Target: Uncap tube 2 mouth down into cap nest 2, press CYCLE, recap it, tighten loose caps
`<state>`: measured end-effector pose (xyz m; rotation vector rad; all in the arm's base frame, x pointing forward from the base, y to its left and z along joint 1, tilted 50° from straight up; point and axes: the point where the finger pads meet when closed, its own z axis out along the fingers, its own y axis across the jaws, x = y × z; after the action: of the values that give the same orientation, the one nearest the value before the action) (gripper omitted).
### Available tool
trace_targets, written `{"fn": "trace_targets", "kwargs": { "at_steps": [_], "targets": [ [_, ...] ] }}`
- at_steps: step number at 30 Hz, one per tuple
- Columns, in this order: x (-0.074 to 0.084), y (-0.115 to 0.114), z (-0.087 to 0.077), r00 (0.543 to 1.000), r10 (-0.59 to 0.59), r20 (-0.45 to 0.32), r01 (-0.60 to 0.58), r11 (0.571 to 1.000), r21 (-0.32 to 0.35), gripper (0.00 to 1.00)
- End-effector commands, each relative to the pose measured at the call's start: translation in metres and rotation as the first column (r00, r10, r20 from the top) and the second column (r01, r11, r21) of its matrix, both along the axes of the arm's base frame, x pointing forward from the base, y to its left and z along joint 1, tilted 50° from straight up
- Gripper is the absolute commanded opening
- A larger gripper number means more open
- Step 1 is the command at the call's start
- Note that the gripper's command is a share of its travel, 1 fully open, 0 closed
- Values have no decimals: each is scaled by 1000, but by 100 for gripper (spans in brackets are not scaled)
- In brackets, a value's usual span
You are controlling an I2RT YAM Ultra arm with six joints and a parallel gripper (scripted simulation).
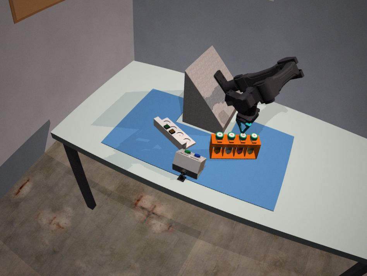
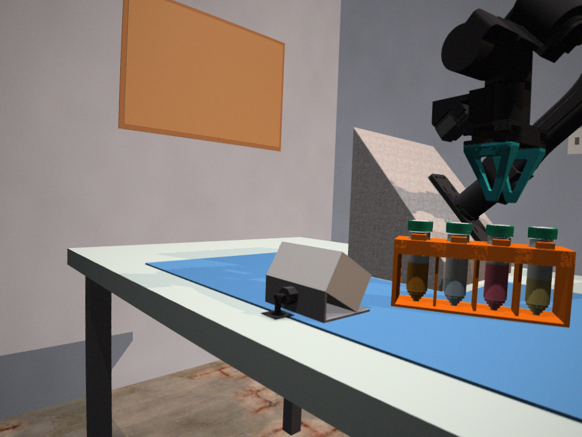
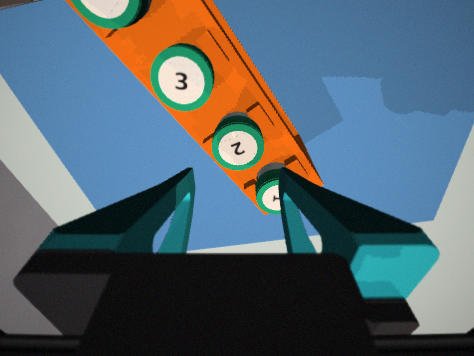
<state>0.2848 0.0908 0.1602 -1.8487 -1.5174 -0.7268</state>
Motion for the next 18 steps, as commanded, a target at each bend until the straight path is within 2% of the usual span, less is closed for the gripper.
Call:
{"fn": "trace_targets", "kwargs": {
  "at_steps": [1, 15, 18],
  "targets": [
    [0, -3, 2, 998, -41, -38, 41, 999, 0, 49],
    [1, 24, -21, 998, -41, -38, 41, 999, 0, 49],
    [1, 24, -21, 998, -41, -38, 41, 999, 0, 49]
  ]
}}
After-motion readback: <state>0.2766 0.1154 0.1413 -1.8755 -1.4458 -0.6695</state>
